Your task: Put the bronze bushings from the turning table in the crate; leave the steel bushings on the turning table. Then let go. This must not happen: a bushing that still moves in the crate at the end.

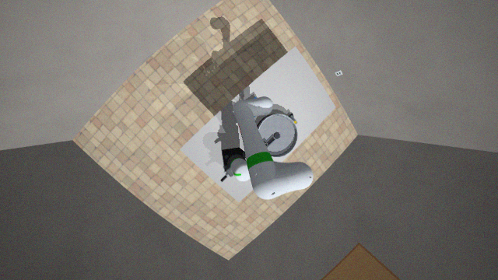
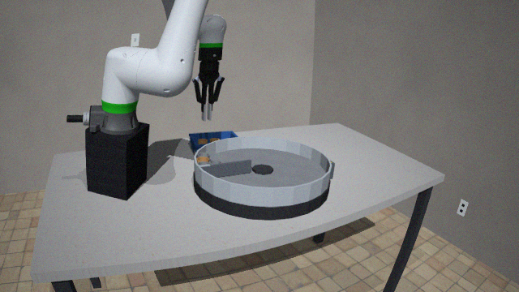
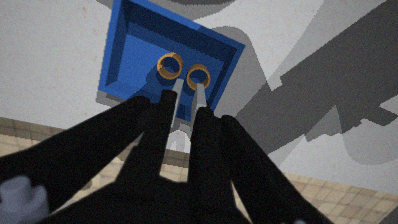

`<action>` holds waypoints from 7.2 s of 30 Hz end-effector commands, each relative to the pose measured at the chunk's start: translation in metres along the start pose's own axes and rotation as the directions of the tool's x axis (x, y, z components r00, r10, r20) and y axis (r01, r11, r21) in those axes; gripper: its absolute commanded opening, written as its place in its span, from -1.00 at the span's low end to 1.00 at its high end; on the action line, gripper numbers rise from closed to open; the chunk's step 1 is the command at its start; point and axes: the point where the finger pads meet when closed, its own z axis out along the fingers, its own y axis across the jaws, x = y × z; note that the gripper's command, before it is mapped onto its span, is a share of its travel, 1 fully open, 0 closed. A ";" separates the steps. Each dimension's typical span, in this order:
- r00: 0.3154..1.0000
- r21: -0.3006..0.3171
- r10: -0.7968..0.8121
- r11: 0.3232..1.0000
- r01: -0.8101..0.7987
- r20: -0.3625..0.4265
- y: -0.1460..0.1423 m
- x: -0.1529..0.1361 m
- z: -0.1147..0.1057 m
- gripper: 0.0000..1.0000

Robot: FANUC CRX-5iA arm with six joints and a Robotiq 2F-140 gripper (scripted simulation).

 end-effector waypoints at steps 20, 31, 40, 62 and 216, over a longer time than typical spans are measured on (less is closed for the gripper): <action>1.000 0.000 0.000 1.000 0.000 0.000 0.000 0.000 0.000 -0.79; 1.000 0.000 0.000 1.000 0.000 0.000 0.000 0.000 0.000 -0.79; 1.000 0.000 0.000 1.000 0.000 0.000 0.000 0.000 0.000 -0.79; 1.000 0.000 0.000 1.000 0.000 0.000 0.075 0.199 0.006 -0.81; 1.000 0.000 0.000 1.000 0.000 0.000 0.110 0.302 0.028 -0.81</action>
